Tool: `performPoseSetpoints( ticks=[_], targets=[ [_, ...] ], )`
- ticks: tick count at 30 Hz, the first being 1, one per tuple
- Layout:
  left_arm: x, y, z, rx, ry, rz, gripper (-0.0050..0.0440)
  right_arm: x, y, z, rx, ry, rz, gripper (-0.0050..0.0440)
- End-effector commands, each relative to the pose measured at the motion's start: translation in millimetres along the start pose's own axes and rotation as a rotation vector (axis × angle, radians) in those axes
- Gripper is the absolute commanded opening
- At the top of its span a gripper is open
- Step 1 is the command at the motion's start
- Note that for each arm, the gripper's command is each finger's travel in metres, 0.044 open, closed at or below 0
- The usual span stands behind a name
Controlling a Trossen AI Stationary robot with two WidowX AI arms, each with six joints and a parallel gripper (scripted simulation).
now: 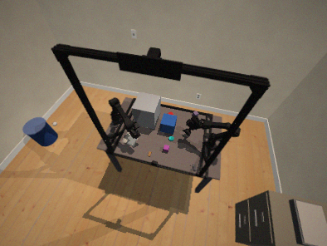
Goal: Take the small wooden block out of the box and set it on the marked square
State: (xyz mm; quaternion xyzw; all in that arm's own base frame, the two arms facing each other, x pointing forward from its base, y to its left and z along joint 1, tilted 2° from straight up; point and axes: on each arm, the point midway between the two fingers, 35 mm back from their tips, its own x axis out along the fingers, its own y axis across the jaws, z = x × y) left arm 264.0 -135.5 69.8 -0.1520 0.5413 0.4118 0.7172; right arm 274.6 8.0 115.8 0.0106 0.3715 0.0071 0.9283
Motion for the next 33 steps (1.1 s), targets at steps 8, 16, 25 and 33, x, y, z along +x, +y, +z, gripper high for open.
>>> performPoseSetpoints(
  ticks=[8,16,25,33],
  targets=[
    [-13,3,-22,0.312,0.129,-0.223,0.0,0,0,-1,0.004,0.001,-0.003,0.04],
    [-21,4,-34,0.499,0.162,-0.367,0.0,0,0,-1,0.004,0.001,-0.003,0.04],
    [-35,6,-50,0.765,0.156,-0.589,0.0,0,0,-1,0.004,0.001,-0.003,0.04],
    [-28,3,-53,0.77,0.155,-0.594,0.0,0,0,-1,0.004,0.001,-0.003,0.04]
  ],
)
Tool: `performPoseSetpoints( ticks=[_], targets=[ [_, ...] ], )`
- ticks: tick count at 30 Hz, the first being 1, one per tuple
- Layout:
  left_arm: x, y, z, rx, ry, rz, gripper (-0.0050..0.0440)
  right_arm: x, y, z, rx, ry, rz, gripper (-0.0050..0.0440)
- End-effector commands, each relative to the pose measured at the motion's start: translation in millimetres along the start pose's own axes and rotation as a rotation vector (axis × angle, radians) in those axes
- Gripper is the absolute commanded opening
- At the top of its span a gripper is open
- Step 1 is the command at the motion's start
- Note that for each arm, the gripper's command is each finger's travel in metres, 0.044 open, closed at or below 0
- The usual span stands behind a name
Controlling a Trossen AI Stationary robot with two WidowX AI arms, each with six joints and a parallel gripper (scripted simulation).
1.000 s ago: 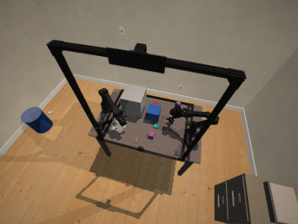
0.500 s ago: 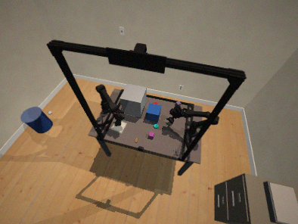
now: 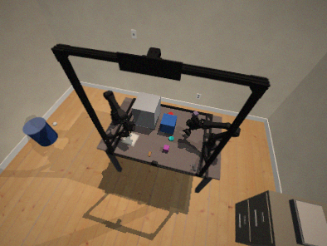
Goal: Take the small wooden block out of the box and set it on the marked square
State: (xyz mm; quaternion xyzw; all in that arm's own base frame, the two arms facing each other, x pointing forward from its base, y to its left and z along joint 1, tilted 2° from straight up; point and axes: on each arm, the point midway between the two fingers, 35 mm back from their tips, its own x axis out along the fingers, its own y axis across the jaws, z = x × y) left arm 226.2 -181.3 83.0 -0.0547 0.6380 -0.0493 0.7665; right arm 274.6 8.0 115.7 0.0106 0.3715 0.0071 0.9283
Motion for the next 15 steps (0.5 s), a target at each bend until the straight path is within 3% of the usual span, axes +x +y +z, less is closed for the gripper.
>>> performPoseSetpoints(
  ticks=[1,8,15],
  targets=[
    [13,2,-3,0.006,0.004,-0.005,0.0,0,0,-1,0.004,0.001,-0.003,0.04],
    [54,7,-11,0.006,0.004,-0.005,0.0,0,0,-1,0.004,0.001,-0.003,0.04],
    [59,8,-12,0.006,0.004,-0.005,0.0,0,0,-1,0.004,0.001,-0.003,0.04]
  ],
)
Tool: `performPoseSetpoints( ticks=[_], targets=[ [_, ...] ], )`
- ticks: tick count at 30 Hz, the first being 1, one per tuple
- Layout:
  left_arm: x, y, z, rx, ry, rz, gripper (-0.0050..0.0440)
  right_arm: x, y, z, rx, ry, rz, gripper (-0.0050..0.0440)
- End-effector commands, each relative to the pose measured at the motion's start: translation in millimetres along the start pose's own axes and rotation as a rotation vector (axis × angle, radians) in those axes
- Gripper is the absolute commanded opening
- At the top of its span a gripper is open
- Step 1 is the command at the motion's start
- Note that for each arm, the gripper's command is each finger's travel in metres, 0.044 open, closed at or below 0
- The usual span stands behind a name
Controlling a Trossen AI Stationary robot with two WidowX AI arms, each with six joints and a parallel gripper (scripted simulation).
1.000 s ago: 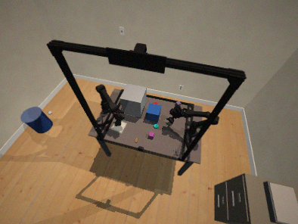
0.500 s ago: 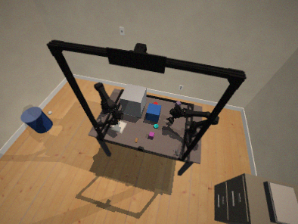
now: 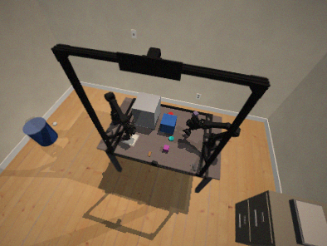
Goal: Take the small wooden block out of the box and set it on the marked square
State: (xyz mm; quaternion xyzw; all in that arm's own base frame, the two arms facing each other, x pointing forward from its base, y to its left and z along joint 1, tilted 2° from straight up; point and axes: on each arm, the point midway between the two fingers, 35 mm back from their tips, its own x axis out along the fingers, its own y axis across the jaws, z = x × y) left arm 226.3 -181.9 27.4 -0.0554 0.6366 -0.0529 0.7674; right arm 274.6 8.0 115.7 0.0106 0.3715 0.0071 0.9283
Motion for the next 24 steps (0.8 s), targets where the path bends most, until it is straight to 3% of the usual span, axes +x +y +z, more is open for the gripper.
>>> performPoseSetpoints(
  ticks=[1,14,24],
  targets=[
    [6,1,-2,0.002,0.007,0.002,0.0,0,0,-1,0.004,0.001,-0.003,0.04],
    [24,3,-5,0.002,0.007,0.002,0.0,0,0,-1,0.004,0.001,-0.003,0.04],
    [18,2,-2,0.0,-0.002,-0.002,0.024,0,0,-1,0.004,0.001,-0.003,0.04]
  ],
)
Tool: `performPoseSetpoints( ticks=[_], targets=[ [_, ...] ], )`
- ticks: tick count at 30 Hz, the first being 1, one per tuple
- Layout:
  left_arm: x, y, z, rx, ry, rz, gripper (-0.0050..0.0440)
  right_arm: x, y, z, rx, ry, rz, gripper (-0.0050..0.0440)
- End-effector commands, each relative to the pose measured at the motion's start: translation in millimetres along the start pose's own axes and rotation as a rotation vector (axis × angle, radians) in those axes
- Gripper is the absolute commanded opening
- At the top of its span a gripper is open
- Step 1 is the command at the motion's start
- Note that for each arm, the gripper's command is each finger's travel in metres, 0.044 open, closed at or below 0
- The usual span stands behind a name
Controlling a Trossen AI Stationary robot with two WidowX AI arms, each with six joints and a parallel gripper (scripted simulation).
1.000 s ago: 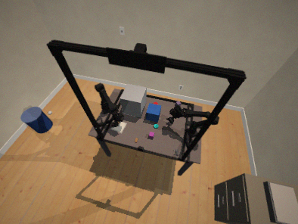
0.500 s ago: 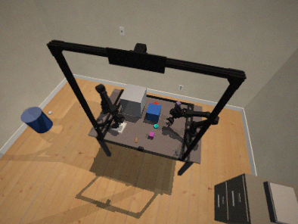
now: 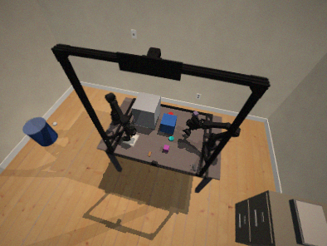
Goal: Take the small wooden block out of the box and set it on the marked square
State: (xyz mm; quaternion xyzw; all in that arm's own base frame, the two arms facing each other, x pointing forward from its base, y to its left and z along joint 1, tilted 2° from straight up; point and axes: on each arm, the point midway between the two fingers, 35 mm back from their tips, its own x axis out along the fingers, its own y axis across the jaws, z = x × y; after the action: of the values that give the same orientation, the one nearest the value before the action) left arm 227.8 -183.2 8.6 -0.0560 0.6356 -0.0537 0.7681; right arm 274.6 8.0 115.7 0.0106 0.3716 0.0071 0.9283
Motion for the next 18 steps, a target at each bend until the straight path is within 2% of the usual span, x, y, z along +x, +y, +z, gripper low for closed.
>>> performPoseSetpoints(
  ticks=[1,4,6,9,18],
  targets=[
    [-0.5,0.0,0.0,0.0,0.0,0.0,0.0264,0.1,-0.4,-0.6,0.004,0.001,-0.003,0.04],
    [-0.5,0.0,0.0,0.0,0.0,0.0,0.0336,0.1,-0.4,-0.6,0.004,0.001,-0.003,0.04],
    [-0.5,0.0,0.0,0.0,0.0,0.0,0.0336,0.1,-0.4,-0.6,0.004,0.001,-0.003,0.04],
    [-0.5,0.0,0.0,0.0,0.0,0.0,0.04,0.1,-0.4,-0.6,0.004,0.001,-0.003,0.04],
    [-0.5,0.0,0.0,0.0,0.0,0.0,0.04,0.1,-0.4,-0.6,0.004,0.001,-0.003,0.04]
  ],
)
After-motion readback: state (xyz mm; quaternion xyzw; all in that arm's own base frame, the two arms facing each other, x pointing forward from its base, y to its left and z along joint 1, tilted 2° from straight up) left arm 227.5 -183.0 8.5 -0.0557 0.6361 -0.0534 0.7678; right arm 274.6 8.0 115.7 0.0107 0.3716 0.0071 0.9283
